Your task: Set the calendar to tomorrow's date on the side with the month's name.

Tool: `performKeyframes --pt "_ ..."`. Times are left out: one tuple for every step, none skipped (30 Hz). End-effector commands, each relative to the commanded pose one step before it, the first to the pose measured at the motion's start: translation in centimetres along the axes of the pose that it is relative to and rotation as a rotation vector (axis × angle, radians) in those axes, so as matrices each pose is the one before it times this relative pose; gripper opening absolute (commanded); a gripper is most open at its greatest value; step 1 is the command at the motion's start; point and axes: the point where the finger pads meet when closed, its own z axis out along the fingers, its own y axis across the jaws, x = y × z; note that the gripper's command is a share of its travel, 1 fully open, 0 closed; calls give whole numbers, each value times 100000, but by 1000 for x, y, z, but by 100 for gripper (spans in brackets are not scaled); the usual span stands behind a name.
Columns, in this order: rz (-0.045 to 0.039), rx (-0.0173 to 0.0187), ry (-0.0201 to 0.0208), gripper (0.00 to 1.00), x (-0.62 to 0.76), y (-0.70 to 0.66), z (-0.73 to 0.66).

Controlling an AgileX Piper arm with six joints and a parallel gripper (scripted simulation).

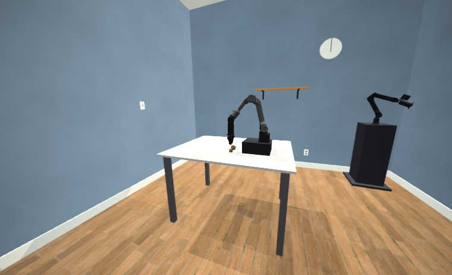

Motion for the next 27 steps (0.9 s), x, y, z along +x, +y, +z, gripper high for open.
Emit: performKeyframes --pt "-30 -189 -512 59 -159 67 -1179" --pt "20 -2 0 59 0 0 -359" --pt "3 8 -2 59 -1 -3 -305" --pt "-2 9 -2 59 1 -3 -250" --pt "3 8 -1 59 -2 -3 -194" --pt "6 4 -1 59 0 -2 -141" --pt "6 4 -1 59 0 -2 -92" --pt "1 16 76 59 17 -4 -31" --pt "-10 52 303 59 65 -9 59" --pt "-5 11 77 59 17 -1 36" --pt "0 0 0 59 0 0 0" --pt "0 0 0 59 0 0 0" --pt "1 -10 -53 100 -11 2 -3" --pt "0 0 0 100 0 0 0" --pt "0 0 0 100 0 0 0" --pt "0 0 0 100 0 0 0" --pt "0 0 0 100 0 0 0" --pt "0 0 0 100 0 0 0" --pt "0 0 0 100 0 0 0" --pt "0 0 0 100 0 0 0" --pt "0 0 0 100 0 0 0" --pt "0 0 0 100 0 0 0" --pt "0 0 0 100 0 0 0" --pt "0 0 0 100 0 0 0" --pt "0 0 0 100 0 0 0" --pt "0 0 0 100 0 0 0" --pt "0 0 0 100 0 0 0"
